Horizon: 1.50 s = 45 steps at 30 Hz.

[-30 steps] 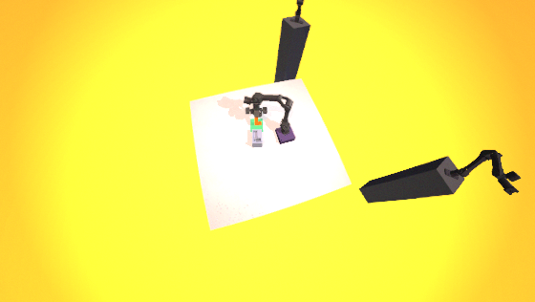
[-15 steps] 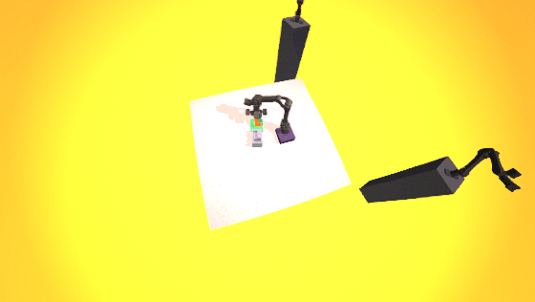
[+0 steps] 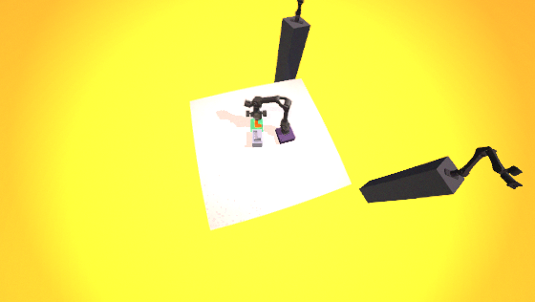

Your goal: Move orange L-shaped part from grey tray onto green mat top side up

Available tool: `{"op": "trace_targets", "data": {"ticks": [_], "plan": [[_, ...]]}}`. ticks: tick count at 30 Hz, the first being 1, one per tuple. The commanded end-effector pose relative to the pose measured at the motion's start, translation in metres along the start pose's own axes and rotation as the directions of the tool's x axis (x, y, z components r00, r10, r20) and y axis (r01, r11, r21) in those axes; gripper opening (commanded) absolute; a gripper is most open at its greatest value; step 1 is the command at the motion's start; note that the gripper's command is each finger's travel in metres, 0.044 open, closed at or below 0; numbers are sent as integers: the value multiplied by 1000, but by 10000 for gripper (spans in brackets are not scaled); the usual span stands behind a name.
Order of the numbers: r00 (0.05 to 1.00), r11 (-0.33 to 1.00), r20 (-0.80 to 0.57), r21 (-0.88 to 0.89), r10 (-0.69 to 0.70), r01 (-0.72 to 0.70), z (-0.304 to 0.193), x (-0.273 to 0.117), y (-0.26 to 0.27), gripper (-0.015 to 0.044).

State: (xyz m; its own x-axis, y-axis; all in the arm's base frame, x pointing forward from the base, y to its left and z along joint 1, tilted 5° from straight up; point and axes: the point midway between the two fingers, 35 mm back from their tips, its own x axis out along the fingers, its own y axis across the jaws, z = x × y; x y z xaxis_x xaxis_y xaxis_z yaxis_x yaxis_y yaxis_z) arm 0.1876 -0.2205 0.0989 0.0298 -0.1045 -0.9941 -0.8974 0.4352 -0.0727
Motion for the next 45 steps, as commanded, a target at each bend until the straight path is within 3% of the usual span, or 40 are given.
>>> {"op": "trace_targets", "data": {"ticks": [1,33,45], "plan": [[1000,1000,6,-4,5,-5,1,9,1,0],[1000,1000,3,0,7,-7,1,19,2,0],[1000,1000,3,-1,6,-6,0,6,0,315]]}}
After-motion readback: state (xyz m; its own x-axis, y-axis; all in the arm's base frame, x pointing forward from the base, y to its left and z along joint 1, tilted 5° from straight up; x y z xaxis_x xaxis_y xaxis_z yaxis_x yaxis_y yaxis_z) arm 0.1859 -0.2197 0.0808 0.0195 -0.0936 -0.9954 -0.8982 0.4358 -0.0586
